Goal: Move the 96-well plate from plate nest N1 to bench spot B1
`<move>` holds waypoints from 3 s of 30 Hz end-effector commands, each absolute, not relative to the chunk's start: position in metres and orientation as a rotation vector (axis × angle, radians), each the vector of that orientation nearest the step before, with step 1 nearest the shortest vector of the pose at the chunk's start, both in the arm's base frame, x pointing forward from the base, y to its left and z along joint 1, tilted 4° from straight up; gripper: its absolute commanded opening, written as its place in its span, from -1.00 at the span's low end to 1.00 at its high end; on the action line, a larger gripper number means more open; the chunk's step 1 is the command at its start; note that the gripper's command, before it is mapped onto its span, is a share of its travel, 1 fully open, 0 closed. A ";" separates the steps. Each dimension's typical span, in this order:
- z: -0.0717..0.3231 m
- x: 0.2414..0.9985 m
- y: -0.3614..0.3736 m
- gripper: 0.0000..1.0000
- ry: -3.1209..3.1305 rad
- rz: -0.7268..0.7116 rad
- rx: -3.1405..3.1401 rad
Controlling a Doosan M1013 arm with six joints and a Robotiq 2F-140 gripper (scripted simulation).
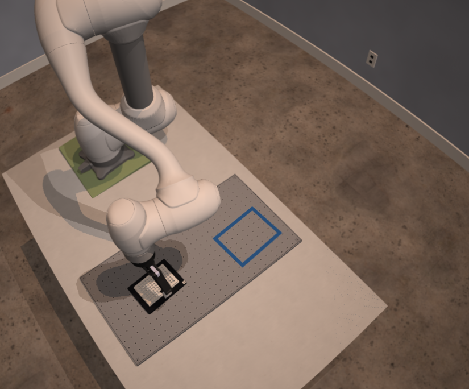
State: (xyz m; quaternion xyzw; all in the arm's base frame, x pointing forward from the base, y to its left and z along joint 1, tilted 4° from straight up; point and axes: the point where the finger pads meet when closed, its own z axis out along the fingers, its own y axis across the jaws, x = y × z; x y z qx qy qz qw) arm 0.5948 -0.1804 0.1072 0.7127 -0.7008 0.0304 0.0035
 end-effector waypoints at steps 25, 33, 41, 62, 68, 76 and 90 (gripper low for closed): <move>0.068 0.596 -0.182 1.00 -2.197 0.095 2.234; 0.068 0.596 -0.182 1.00 -2.197 0.095 2.234; 0.068 0.596 -0.182 -1.00 -2.197 0.095 2.234; 0.068 0.596 -0.182 -1.00 -2.197 0.095 2.234; 0.068 0.596 -0.182 -1.00 -2.197 0.095 2.234; 0.073 0.596 -0.182 -1.00 -2.197 0.095 2.234; 0.093 0.595 -0.181 -1.00 -2.197 0.095 2.234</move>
